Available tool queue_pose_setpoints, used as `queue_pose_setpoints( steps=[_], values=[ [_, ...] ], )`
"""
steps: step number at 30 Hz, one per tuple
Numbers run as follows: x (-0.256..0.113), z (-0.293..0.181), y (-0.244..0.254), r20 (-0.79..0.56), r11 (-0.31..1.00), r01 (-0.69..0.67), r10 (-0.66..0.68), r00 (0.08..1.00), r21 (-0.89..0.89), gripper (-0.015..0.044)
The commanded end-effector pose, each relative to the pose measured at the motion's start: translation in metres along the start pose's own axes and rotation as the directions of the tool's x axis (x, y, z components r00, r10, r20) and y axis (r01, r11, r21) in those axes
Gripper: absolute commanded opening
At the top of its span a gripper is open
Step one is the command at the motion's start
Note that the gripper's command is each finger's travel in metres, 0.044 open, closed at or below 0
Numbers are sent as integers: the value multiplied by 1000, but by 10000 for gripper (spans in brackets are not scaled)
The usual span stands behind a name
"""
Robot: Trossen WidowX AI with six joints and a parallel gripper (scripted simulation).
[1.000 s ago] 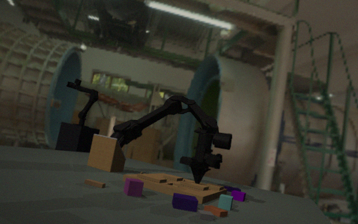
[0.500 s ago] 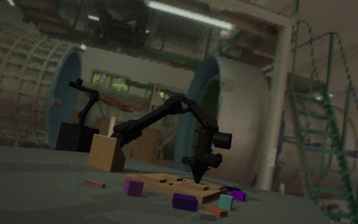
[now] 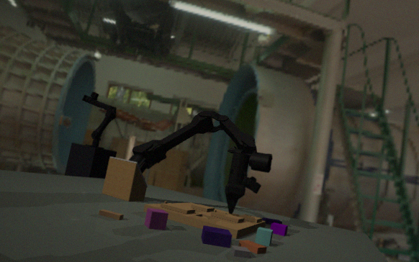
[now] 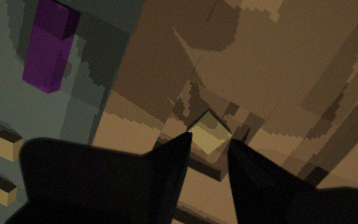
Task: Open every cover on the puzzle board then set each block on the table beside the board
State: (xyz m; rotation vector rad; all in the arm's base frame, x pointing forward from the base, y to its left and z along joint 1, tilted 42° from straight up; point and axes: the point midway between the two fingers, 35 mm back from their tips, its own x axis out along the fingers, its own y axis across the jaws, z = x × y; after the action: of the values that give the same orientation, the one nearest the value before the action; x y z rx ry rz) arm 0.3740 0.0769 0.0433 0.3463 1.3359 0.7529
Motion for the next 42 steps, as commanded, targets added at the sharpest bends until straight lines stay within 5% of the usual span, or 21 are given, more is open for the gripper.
queue_pose_setpoints(
  steps=[1, 29, 42],
  values=[
    [-6, 1, 0, 2, 996, 1, -1, 1000, -90, 144],
    [-51, 1, 0, 0, 683, 0, 1, 1000, -730, 144],
    [-51, 2, -1, 0, 612, 0, 1, 1000, -791, 144]
  ],
)
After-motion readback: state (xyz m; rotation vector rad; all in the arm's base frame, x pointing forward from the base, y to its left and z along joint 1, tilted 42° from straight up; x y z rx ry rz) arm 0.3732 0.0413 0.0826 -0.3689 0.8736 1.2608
